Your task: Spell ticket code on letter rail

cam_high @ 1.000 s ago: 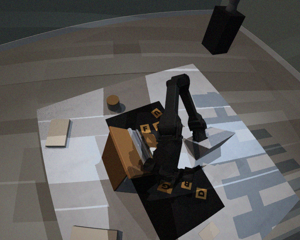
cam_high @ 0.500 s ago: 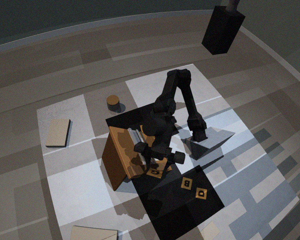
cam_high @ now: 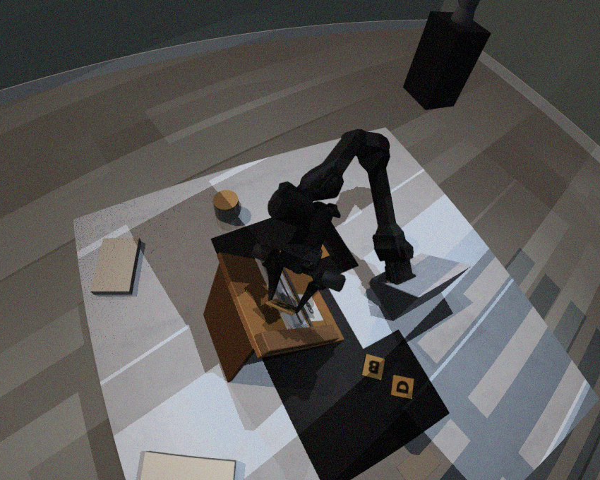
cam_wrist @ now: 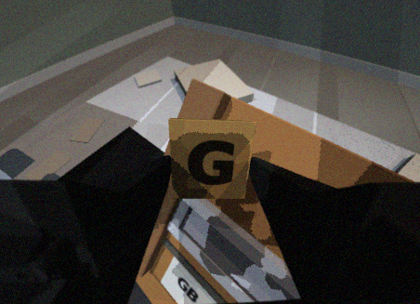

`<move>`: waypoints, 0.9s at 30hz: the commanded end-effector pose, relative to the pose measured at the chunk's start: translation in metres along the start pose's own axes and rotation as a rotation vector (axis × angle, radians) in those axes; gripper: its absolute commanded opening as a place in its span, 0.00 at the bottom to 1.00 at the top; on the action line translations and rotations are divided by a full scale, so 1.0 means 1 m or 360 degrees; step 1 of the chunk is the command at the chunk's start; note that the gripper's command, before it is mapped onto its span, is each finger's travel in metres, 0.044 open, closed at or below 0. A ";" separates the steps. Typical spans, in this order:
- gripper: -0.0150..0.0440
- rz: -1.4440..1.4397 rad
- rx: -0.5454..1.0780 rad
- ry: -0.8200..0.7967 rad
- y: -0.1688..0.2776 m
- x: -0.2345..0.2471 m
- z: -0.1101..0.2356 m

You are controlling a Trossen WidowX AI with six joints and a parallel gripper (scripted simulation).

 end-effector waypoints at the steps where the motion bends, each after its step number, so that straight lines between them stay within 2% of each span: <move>1: 0.25 -0.0021 -0.0018 0.0081 0.011 -0.019 0.012; 11: 0.25 -0.0179 -0.0017 0.0344 0.051 -0.072 0.047; 27: 0.25 -0.0454 0.0044 0.0716 0.108 -0.120 0.097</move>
Point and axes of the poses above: the point midway between the two fingers, 35 mm back from their tips, its own z axis back along the fingers, its own x axis across the jaws, y = z × x, the point moved 2 cm from there along z, back along the fingers, and after that the axes turned 2 degrees about -z, right-handed, at the moved point
